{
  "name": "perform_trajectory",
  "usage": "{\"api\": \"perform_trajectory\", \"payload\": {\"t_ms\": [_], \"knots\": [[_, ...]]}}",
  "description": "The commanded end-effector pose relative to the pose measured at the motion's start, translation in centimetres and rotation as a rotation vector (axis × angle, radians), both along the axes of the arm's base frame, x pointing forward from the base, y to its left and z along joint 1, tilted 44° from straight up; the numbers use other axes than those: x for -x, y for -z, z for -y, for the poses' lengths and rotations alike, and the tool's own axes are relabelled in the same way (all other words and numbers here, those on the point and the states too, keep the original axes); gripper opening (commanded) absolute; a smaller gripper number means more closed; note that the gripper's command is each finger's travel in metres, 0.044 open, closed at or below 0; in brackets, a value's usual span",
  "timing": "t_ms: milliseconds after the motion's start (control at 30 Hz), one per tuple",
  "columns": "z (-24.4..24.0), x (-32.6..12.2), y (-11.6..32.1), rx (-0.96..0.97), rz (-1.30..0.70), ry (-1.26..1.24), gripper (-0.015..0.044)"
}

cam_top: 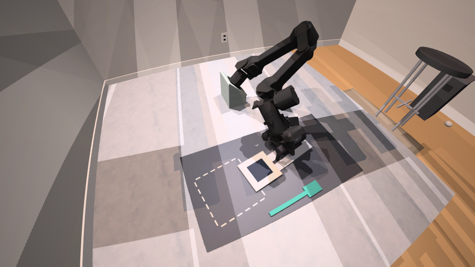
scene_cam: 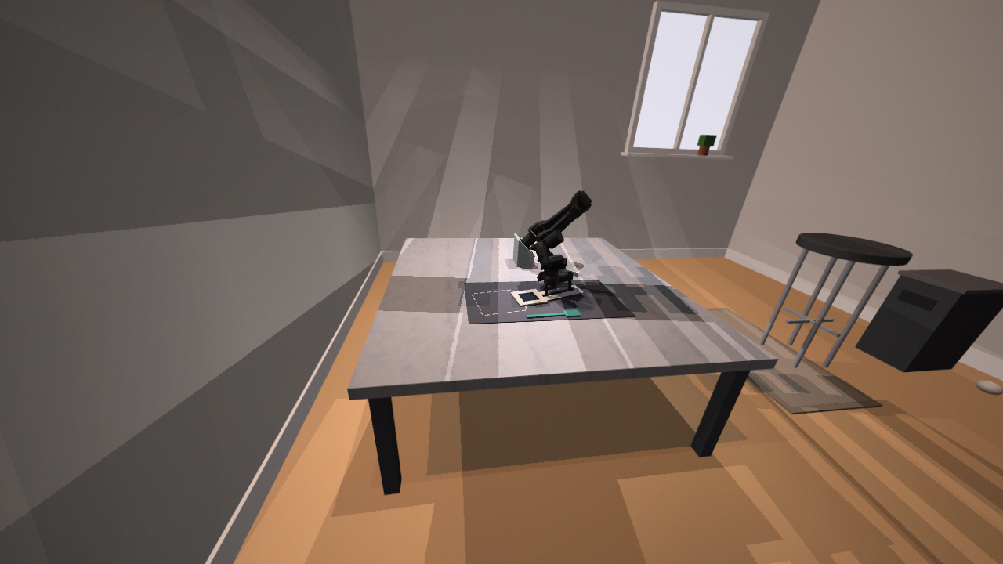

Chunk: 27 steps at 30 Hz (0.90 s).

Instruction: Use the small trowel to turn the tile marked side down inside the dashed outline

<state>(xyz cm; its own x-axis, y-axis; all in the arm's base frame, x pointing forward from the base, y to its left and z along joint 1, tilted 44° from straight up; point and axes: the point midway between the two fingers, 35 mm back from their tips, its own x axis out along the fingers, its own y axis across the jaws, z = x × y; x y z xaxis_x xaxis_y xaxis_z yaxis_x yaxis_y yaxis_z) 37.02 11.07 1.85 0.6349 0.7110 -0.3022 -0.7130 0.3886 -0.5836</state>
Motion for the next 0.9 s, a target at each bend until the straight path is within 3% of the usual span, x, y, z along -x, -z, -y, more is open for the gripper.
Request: {"api": "perform_trajectory", "payload": {"t_ms": [0, 333, 867], "knots": [[0.6, -0.2, 0.4, 0.009, -0.007, 0.022, 0.0], [0.8, -0.2, -0.3, 0.061, 0.01, 0.03, 0.0], [5.4, -1.3, -1.9, 0.111, 0.024, 0.037, 0.0]]}}
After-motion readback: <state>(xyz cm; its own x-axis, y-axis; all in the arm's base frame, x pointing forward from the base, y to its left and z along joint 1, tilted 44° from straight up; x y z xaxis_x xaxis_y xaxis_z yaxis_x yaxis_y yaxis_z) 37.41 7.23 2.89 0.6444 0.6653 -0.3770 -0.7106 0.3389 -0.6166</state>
